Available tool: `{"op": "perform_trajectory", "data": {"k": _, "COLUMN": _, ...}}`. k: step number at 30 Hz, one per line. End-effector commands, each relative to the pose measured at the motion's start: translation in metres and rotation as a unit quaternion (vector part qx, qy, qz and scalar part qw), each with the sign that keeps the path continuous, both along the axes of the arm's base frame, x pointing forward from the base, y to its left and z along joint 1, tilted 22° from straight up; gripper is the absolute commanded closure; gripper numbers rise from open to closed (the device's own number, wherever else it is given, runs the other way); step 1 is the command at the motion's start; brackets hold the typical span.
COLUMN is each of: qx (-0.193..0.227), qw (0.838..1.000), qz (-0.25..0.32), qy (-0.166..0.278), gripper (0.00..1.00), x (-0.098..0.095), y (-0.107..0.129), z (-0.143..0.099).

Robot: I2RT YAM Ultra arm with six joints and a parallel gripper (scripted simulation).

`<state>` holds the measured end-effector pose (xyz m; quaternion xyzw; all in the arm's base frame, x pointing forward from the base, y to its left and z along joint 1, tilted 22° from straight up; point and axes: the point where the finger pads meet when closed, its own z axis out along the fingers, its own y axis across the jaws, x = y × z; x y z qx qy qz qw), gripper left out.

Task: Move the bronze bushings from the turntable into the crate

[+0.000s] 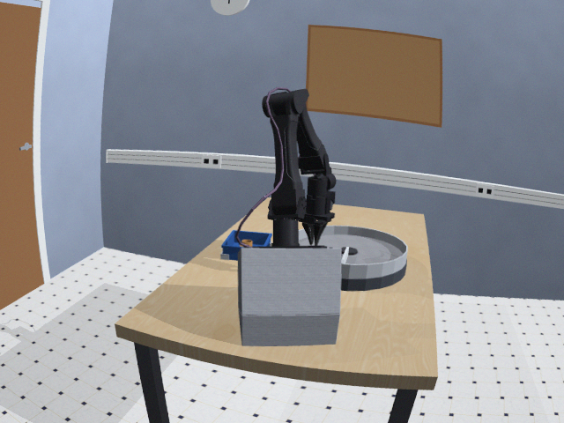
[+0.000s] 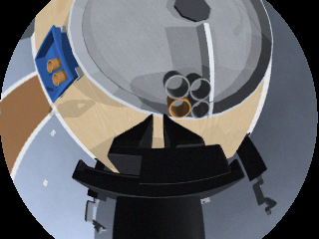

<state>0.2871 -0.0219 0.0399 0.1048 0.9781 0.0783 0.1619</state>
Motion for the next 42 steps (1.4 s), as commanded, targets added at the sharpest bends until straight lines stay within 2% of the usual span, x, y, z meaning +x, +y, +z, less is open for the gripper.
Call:
{"op": "perform_trajectory", "data": {"k": 1, "qx": 0.024, "qw": 0.998, "qz": -0.048, "qy": -0.015, "gripper": 0.85, "x": -0.002, "y": -0.008, "z": 0.002}}
{"op": "perform_trajectory", "data": {"k": 7, "qx": 0.036, "qw": 0.996, "qz": -0.08, "qy": -0.011, "gripper": 0.85, "x": -0.007, "y": -0.018, "z": -0.002}}
{"op": "perform_trajectory", "data": {"k": 13, "qx": 0.04, "qw": 0.995, "qz": -0.089, "qy": -0.01, "gripper": 0.85, "x": -0.008, "y": -0.021, "z": -0.002}}
{"op": "perform_trajectory", "data": {"k": 42, "qx": 0.039, "qw": 0.995, "qz": -0.089, "qy": -0.009, "gripper": 0.85, "x": -0.009, "y": -0.021, "z": -0.003}}
